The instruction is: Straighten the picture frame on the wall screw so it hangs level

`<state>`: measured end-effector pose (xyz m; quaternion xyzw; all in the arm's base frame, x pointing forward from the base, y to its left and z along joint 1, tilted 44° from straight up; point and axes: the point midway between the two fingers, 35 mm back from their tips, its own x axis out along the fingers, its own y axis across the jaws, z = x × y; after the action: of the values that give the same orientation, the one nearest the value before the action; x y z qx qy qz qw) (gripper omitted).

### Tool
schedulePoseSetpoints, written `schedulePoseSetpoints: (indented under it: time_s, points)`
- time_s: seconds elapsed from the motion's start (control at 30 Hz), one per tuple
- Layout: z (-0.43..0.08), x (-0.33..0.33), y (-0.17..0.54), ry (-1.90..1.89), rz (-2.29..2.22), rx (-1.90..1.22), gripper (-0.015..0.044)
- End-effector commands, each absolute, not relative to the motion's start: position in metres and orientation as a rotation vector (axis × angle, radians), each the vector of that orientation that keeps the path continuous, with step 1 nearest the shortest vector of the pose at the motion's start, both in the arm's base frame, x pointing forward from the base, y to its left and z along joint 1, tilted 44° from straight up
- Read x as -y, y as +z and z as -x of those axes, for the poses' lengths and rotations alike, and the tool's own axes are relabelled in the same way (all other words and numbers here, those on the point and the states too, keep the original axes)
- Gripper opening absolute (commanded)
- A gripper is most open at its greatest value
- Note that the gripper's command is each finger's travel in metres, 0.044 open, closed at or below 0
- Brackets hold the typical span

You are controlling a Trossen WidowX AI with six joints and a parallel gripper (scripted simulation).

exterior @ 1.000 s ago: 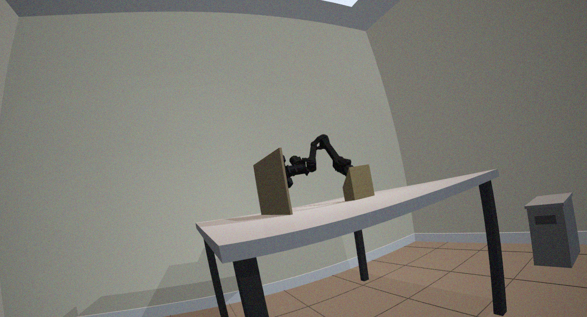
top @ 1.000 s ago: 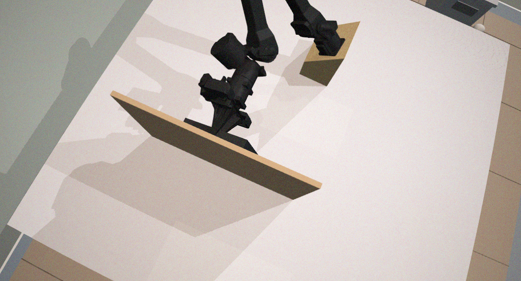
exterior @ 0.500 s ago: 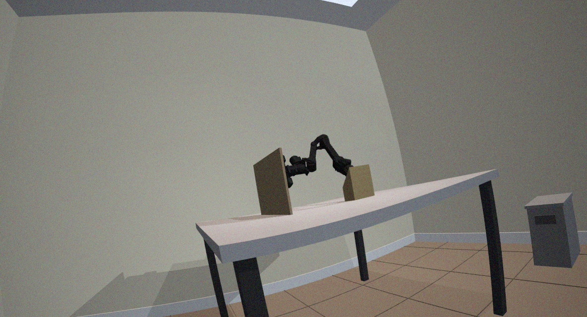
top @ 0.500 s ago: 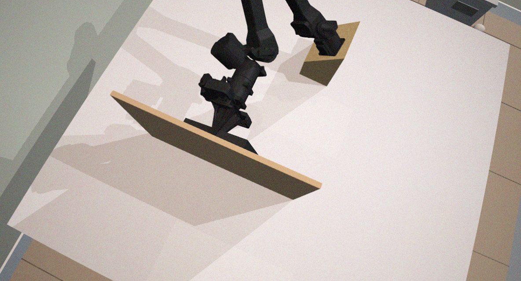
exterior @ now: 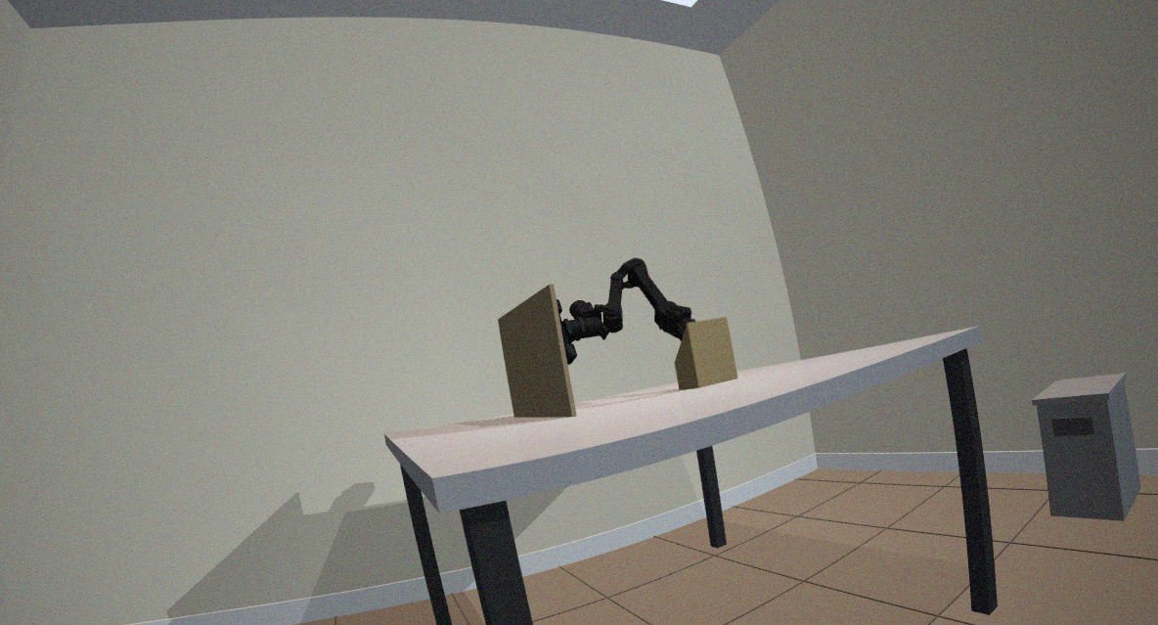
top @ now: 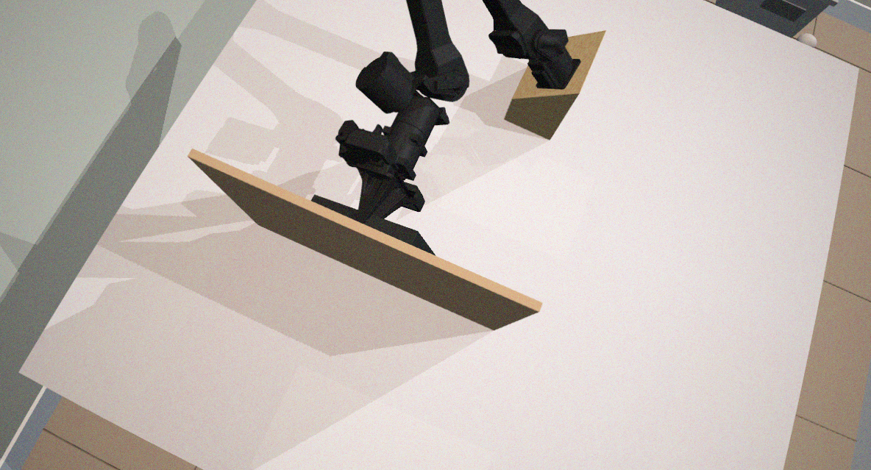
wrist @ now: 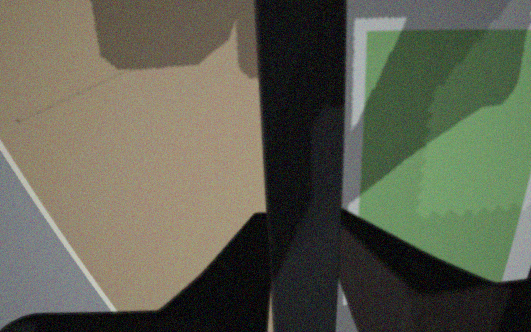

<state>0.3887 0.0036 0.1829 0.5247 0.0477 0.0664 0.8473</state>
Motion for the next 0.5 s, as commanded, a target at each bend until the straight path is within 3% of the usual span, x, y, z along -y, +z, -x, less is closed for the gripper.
schedulePoseSetpoints:
  time_s: [0.0, 0.47]
  points:
    - [-0.3885, -0.0051, 0.1831, 0.151, -1.11, -0.101, 0.0]
    - [-0.389, -0.0027, 0.1792, 0.151, -1.11, -0.101, 0.0]
